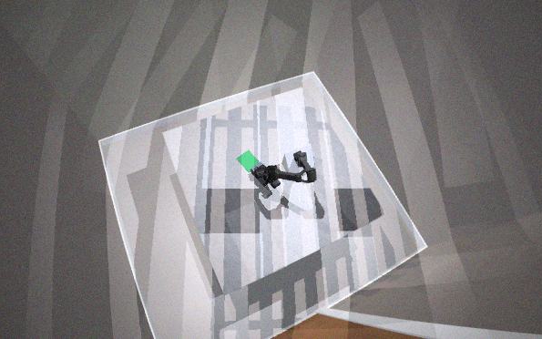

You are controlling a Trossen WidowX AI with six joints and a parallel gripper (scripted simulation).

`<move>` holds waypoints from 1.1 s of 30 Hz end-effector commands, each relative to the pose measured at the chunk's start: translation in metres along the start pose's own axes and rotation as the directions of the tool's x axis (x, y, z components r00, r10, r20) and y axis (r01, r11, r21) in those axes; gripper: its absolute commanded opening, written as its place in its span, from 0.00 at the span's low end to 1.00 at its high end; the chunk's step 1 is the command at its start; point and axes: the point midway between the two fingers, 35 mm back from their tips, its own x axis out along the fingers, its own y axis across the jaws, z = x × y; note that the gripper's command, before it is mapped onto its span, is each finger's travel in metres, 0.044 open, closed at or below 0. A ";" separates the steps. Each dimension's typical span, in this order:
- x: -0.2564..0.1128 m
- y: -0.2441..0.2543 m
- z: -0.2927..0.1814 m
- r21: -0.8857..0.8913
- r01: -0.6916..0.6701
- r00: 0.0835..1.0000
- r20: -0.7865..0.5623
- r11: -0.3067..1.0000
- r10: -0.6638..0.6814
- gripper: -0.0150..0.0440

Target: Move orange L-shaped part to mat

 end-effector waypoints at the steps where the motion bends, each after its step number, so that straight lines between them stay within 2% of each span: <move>1: -0.001 0.000 0.000 0.000 0.000 1.000 0.000 1.000 0.000 0.56; 13: -0.020 0.010 0.000 0.007 0.002 1.000 -0.003 1.000 -0.002 0.56; 21: -0.106 -0.001 -0.001 0.007 0.004 1.000 -0.005 1.000 -0.004 0.56; 33: -0.109 -0.001 -0.001 0.007 0.004 1.000 -0.005 1.000 -0.004 0.56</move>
